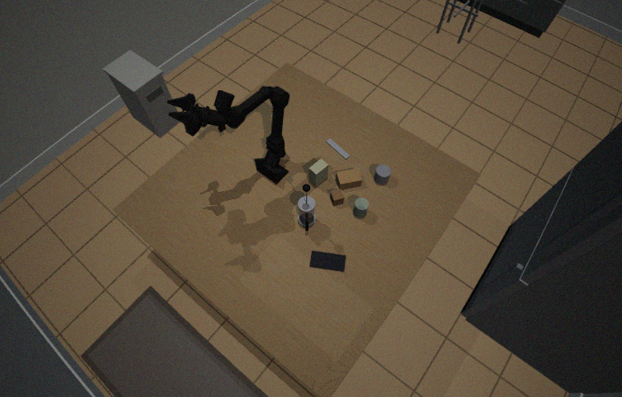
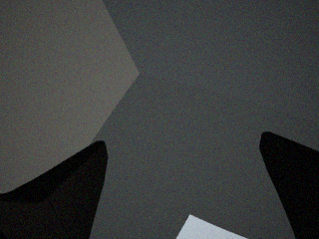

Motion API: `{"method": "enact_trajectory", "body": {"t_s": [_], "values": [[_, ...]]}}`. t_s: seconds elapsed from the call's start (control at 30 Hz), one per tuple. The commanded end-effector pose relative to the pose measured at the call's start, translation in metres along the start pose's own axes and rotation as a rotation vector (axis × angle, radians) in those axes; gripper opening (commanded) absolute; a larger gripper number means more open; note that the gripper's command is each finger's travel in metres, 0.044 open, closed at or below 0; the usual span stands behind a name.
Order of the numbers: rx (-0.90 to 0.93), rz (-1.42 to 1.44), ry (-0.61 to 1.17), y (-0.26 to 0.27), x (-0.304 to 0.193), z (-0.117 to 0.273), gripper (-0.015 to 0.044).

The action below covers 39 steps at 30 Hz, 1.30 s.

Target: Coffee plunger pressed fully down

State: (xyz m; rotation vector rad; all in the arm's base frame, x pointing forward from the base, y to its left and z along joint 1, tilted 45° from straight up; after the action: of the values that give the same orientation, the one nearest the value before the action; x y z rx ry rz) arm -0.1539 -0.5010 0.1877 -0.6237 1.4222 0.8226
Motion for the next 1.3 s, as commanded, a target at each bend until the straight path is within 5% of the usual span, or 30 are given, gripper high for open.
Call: {"method": "enact_trajectory", "body": {"t_s": [0.0, 0.3, 0.6, 0.97, 1.27], "values": [[-0.010, 0.019, -0.004, -0.002, 0.000, 0.001, 0.0426], [-0.506, 0.798, -0.036, -0.090, 0.012, 0.046, 0.0440], [-1.089, 1.492, 0.309, -0.159, 0.025, 0.131, 0.0440], [-1.541, 1.849, 1.053, -0.191, 0.027, 0.235, 0.0440], [-1.645, 1.774, 1.902, -0.191, 0.016, 0.323, 0.0440]]}}
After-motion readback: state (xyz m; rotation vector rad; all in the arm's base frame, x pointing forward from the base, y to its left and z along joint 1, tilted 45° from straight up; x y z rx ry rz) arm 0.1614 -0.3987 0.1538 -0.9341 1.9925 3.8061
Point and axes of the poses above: the point midway between the two fingers, 35 mm back from their tips, its own z axis back along the fingers, its own y axis across the jaws, x = y × z, the point moved 4 cm from there along z, back along the fingers, and after that the axes turned 5 degrees about -z, right-handed, at the moved point
